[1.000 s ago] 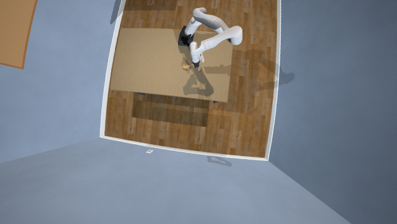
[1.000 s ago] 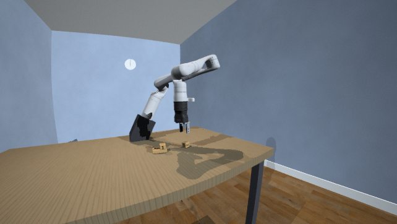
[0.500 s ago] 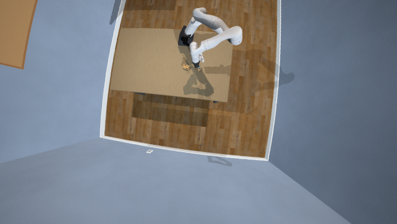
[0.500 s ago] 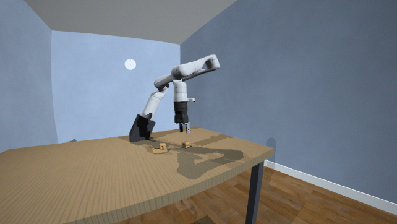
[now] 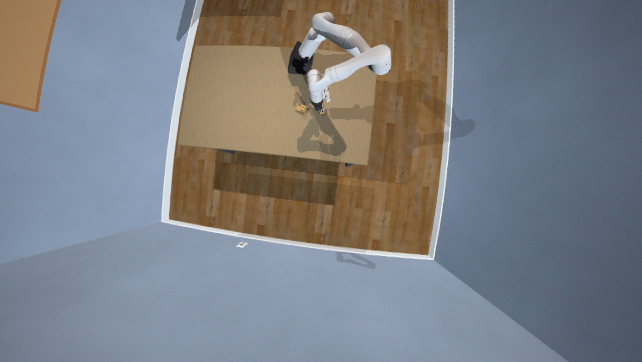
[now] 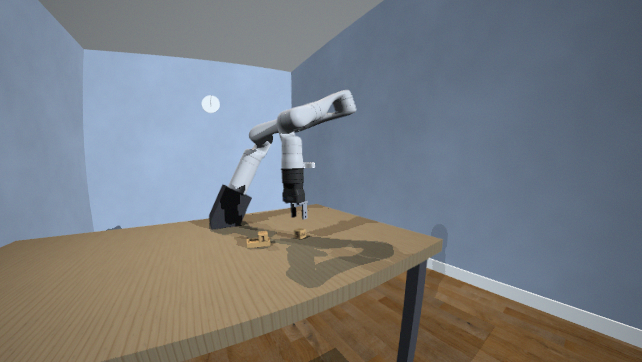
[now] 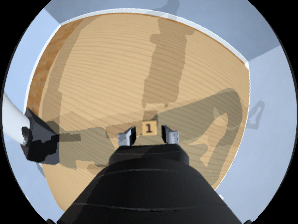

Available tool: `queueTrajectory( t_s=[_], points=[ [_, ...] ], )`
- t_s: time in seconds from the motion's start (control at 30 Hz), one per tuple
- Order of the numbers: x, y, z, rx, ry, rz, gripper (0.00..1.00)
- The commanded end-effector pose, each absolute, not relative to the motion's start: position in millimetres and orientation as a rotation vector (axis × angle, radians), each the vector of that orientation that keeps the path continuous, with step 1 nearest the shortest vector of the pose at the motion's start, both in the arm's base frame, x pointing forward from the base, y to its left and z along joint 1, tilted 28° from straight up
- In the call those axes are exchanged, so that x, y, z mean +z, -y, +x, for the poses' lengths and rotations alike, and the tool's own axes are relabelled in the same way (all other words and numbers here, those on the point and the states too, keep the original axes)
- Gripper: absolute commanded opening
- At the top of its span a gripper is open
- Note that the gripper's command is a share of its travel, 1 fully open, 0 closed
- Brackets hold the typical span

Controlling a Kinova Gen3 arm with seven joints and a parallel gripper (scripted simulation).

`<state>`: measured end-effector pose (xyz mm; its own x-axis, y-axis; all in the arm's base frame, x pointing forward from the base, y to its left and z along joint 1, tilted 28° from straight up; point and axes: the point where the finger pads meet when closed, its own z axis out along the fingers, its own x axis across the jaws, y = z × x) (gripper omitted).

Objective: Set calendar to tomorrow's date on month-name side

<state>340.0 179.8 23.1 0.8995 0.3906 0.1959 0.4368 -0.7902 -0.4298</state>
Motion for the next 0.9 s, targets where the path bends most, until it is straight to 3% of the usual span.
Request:
queueTrajectory(
  t_s=[0.0, 0.87],
  points=[
    [19, -181, 339, -0.128, 0.6, -2.589, 0.9],
    [-7, -196, 339, -0.128, 0.6, -2.589, 0.9]
  ],
)
